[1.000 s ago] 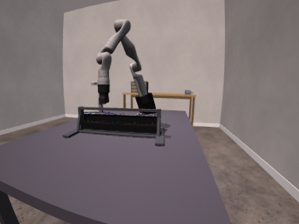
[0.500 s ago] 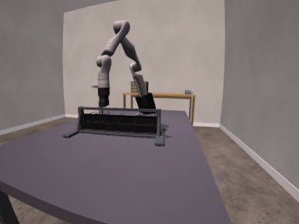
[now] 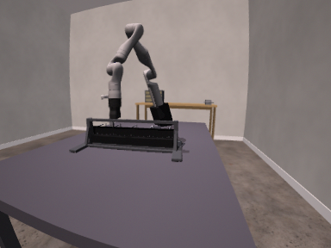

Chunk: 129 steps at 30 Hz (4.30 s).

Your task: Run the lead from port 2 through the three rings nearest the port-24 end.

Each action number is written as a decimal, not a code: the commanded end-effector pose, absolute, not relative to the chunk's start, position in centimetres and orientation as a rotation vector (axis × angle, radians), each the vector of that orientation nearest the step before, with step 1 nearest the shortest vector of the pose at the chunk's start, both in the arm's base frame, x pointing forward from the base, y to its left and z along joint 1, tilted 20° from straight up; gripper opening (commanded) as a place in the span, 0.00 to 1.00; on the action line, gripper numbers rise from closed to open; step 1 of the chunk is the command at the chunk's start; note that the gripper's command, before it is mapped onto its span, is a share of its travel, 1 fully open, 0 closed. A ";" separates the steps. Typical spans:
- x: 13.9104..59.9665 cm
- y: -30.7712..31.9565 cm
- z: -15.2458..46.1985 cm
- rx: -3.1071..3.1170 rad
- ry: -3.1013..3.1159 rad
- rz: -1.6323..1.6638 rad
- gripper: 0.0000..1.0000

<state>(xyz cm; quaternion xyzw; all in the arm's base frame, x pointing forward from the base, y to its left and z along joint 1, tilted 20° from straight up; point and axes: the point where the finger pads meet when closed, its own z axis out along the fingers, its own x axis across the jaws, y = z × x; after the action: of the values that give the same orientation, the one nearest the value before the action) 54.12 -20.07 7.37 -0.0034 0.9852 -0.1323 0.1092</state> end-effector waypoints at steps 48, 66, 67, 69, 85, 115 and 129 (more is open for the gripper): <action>58.0 -20.0 8.3 -0.010 2.895 -0.389 0.00; 58.1 -20.0 8.3 -0.010 2.895 -0.389 0.00; 58.1 -20.0 8.3 -0.010 2.895 -0.389 0.00; 58.1 -20.0 8.3 -0.010 2.895 -0.389 0.00; 58.1 -20.0 8.3 -0.010 2.895 -0.389 0.67; 58.0 -19.9 8.6 -0.010 2.895 -0.389 0.67; 57.4 -19.1 11.3 -0.010 2.895 -0.389 0.67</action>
<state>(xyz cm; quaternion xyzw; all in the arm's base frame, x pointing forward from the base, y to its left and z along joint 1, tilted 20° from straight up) 57.08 -19.58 10.26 -0.0011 0.9857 -0.1332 0.1030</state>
